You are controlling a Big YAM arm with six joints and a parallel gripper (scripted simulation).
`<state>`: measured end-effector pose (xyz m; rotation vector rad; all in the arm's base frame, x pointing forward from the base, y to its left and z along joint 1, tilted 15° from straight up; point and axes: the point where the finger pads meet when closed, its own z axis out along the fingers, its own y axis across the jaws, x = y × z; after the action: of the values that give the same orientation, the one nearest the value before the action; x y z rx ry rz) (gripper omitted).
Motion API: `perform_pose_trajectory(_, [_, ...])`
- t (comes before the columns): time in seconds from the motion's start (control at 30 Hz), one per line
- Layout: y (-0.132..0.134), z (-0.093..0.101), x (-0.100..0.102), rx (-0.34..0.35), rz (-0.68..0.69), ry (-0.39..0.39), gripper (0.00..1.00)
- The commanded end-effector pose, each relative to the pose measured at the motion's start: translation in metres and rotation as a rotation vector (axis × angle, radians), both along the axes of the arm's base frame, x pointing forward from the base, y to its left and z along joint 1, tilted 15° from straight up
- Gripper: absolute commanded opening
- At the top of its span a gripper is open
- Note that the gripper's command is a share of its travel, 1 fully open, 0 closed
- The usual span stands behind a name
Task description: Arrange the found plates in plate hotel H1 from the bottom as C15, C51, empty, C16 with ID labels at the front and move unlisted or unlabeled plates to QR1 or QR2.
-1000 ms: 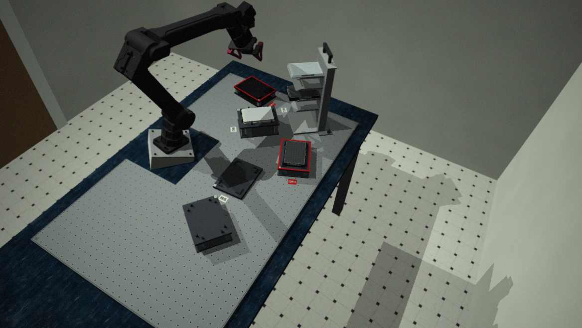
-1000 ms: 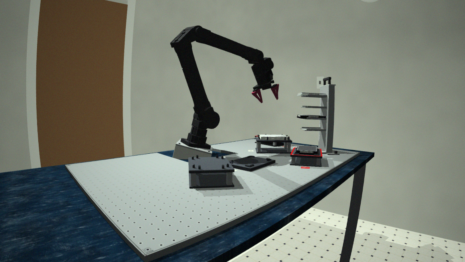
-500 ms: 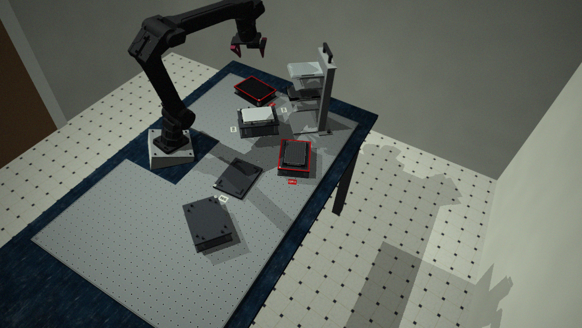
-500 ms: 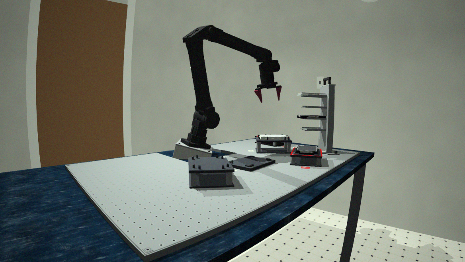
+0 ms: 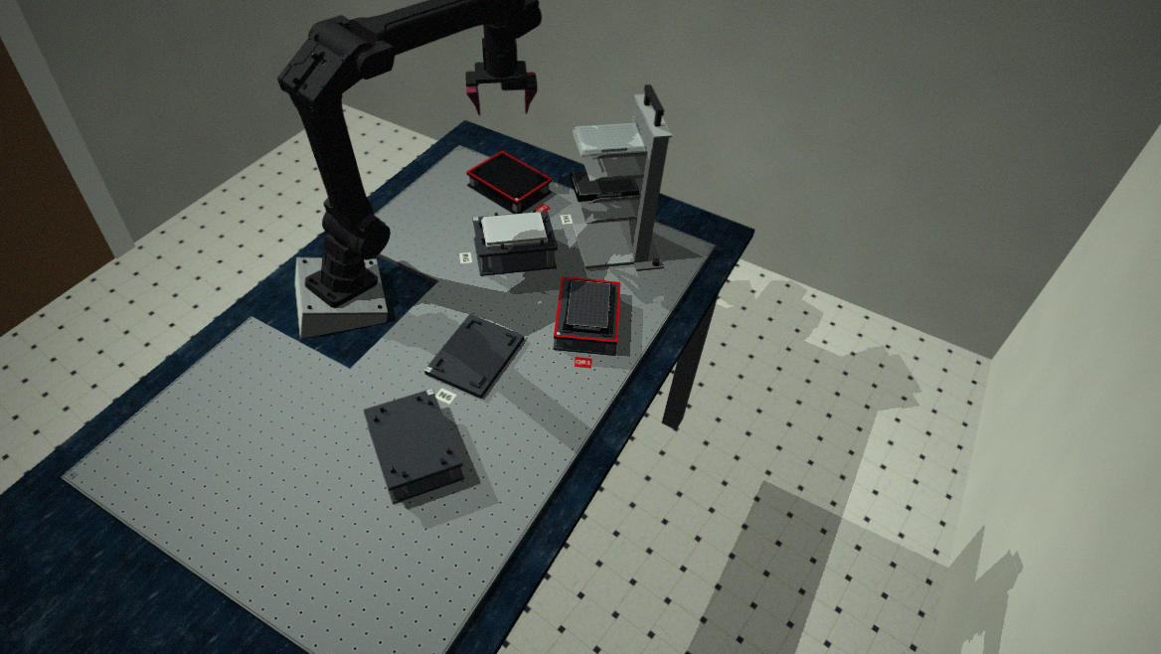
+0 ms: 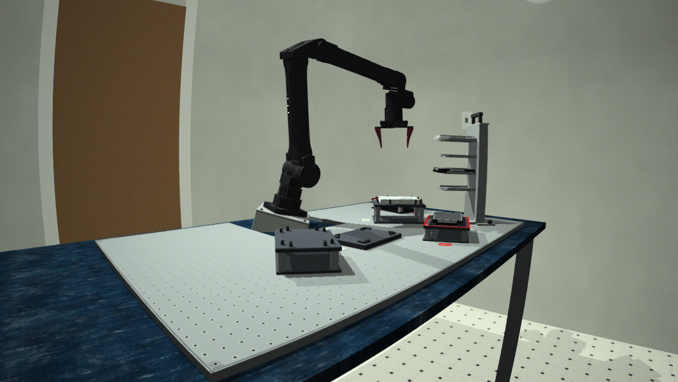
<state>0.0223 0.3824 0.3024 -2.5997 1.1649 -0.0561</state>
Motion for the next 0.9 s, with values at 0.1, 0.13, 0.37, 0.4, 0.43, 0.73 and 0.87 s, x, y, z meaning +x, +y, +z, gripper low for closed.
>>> perform_pose_trajectory(0.1, [0.004,-0.006,0.005,-0.050,0.078,-0.017,1.00])
perform_pose_trajectory(0.13, [0.005,-0.009,0.005,-0.047,0.078,-0.017,1.00])
perform_pose_trajectory(0.37, [0.010,-0.032,0.009,-0.047,0.078,-0.017,1.00])
perform_pose_trajectory(0.4, [0.010,-0.035,0.009,-0.047,0.078,-0.017,1.00])
perform_pose_trajectory(0.43, [0.011,-0.038,0.010,-0.047,0.079,-0.017,1.00])
perform_pose_trajectory(0.73, [0.016,-0.061,0.014,-0.047,0.078,-0.017,1.00])
perform_pose_trajectory(0.87, [0.018,-0.074,0.016,-0.048,0.078,-0.017,1.00])
